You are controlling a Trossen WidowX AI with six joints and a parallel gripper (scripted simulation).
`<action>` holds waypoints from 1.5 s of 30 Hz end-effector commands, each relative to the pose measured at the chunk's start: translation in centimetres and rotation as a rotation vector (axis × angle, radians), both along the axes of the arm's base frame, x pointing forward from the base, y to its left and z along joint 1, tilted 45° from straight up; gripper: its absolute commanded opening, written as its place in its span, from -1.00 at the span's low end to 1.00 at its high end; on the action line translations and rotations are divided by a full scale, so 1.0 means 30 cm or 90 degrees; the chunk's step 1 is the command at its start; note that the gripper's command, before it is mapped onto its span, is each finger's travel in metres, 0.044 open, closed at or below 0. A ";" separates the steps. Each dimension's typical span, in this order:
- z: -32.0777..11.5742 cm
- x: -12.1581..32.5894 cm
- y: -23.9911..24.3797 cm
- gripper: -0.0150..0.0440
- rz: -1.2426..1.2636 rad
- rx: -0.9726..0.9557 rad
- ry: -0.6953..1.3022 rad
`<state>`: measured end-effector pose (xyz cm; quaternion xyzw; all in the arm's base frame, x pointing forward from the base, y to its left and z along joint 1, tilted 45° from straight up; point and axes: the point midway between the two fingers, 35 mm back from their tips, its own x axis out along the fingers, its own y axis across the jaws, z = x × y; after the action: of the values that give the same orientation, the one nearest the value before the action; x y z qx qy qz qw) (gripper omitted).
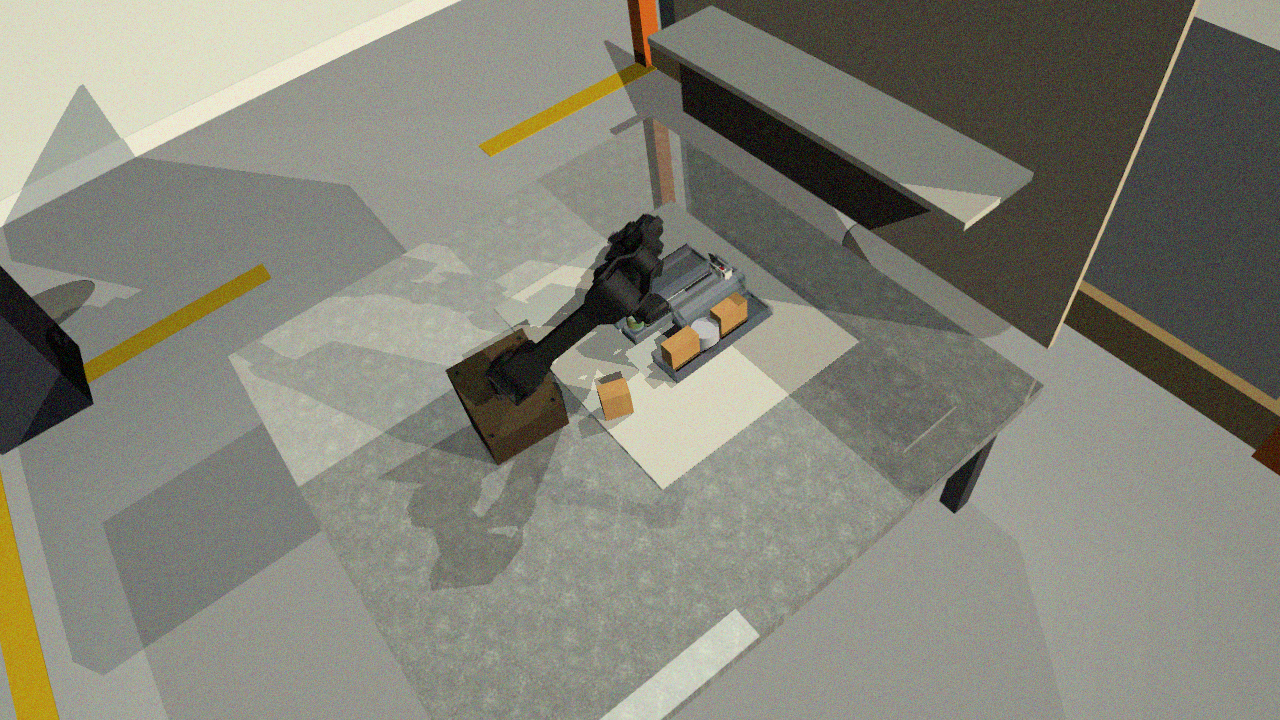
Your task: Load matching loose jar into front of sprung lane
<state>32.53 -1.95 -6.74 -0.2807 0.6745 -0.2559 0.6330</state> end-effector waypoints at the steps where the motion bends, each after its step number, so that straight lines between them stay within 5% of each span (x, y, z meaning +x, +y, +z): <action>1: 0.005 0.025 0.008 -0.49 0.006 0.001 -0.016; 45: 0.005 0.040 0.008 -0.49 0.006 0.001 -0.016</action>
<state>32.85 -1.95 -6.80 -0.2810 0.6742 -0.2563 0.6331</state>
